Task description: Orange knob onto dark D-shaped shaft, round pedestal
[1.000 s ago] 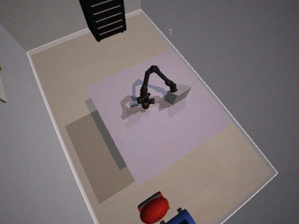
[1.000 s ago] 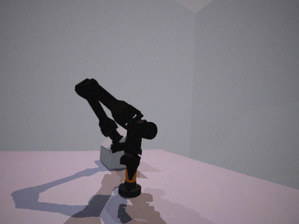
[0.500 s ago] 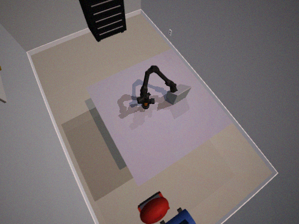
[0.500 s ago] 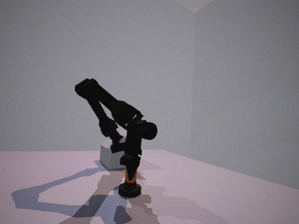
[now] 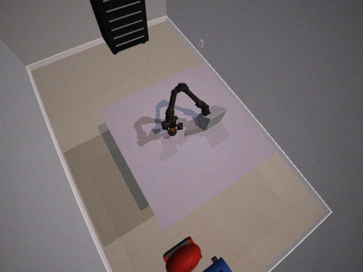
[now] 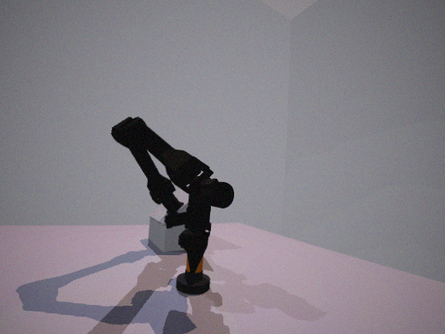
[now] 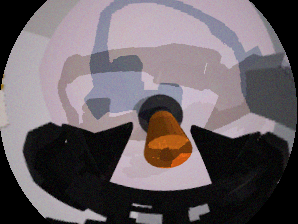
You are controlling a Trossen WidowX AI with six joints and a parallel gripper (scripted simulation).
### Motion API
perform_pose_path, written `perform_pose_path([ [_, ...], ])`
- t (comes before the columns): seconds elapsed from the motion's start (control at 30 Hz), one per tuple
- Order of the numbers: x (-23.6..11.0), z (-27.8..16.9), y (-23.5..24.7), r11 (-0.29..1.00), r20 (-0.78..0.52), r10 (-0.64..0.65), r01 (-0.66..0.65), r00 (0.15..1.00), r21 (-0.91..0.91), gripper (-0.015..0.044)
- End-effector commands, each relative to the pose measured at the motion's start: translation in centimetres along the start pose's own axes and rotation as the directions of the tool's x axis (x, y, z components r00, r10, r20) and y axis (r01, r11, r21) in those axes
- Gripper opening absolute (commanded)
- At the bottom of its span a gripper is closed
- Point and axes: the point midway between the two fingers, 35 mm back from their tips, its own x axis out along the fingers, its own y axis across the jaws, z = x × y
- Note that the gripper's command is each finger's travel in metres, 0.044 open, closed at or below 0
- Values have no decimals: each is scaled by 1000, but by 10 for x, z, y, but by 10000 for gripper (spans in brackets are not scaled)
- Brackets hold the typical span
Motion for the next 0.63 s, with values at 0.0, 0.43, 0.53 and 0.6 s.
perform_pose_path([
  [0.0, 0, 0, 0, 1000, 0, -1, 1, 1000, 1, 440],
  [0.43, -96, -4, 1, 1000, -4, -3, 3, 1000, 0, 440],
  [0.53, -96, -4, 1, 1000, -4, -3, 3, 1000, 0, 440],
  [0.6, -96, -4, 1, 1000, -4, -3, 3, 1000, 0, 440],
])
